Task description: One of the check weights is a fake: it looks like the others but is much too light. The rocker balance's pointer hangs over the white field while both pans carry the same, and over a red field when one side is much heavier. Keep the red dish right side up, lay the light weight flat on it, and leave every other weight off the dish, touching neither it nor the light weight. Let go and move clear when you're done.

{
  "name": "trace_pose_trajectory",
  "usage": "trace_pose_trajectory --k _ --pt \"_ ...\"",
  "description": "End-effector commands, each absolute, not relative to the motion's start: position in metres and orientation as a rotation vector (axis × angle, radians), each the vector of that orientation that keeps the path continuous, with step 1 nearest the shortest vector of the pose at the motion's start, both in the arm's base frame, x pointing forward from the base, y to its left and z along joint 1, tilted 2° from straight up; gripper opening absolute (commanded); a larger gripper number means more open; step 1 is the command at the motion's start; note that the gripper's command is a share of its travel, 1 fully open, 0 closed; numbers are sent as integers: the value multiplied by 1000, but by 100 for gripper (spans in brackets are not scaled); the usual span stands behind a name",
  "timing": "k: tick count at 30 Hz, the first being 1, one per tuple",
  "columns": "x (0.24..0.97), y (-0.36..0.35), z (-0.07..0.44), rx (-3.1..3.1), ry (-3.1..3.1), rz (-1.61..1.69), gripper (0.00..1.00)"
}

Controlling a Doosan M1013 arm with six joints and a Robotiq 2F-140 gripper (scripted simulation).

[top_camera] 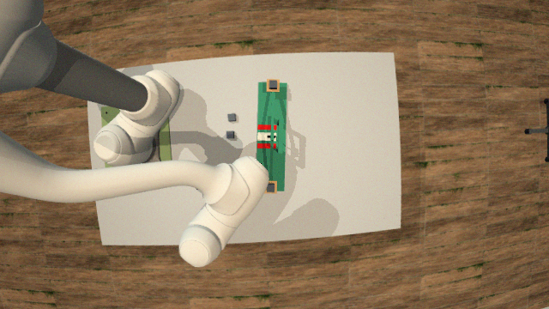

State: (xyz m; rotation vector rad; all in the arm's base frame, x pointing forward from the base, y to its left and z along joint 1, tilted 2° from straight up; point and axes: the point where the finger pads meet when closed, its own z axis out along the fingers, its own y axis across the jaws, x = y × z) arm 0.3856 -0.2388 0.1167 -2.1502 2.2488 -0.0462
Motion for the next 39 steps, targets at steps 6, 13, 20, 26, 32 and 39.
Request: trace_pose_trajectory --k 6,13,20,26,32,39 --pt "386 -239 109 -2150 2249 -46 24" --pt "388 -239 88 -2150 2249 -46 24" --pt "389 -239 64 -2150 2249 -46 24" --pt "390 -239 54 -2150 2249 -46 24" --pt "390 -239 48 -2150 2249 -46 24" --pt "390 -239 48 -2150 2249 -46 24"
